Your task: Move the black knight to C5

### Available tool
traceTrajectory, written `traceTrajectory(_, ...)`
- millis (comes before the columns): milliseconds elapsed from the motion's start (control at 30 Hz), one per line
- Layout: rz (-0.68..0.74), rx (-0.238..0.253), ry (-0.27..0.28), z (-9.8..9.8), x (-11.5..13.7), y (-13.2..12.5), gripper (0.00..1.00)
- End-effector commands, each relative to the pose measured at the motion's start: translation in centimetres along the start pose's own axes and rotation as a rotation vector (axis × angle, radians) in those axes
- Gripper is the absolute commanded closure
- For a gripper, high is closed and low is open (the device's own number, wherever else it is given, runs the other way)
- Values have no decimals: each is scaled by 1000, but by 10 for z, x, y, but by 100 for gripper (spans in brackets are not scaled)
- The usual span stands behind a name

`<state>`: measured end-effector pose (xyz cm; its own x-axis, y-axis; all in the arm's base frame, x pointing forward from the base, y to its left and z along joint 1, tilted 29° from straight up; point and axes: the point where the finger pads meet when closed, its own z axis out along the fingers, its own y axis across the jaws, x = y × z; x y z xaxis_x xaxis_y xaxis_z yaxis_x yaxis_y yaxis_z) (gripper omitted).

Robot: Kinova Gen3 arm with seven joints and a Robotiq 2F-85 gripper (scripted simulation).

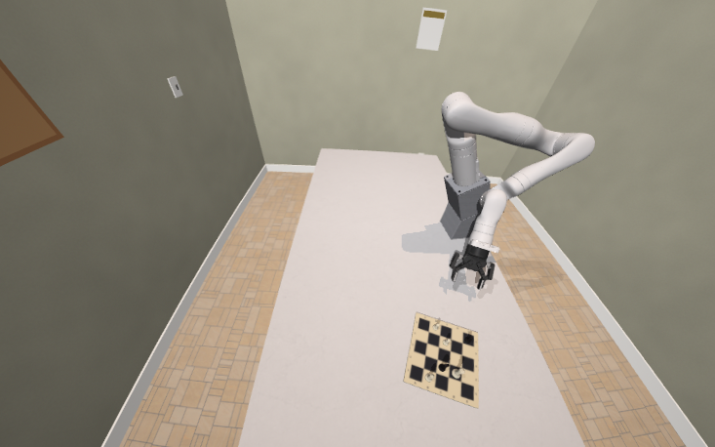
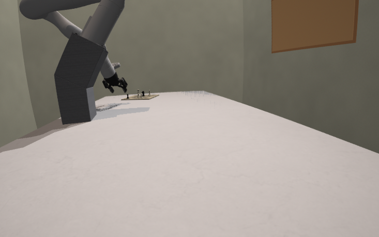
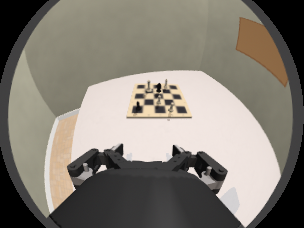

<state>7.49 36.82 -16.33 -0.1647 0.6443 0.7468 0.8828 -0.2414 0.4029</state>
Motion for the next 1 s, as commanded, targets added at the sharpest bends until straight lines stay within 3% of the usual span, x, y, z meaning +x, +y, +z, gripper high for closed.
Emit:
traceTrajectory(0, 9, 13, 0, -20, 16, -7, 0)
traceTrajectory(267, 9, 13, 0, -43, 36, -8, 0)
traceTrajectory(567, 15, -1, -4, -39, 33, -4, 0)
traceTrajectory(967, 71, -38, -89, -30, 7, -10, 0)
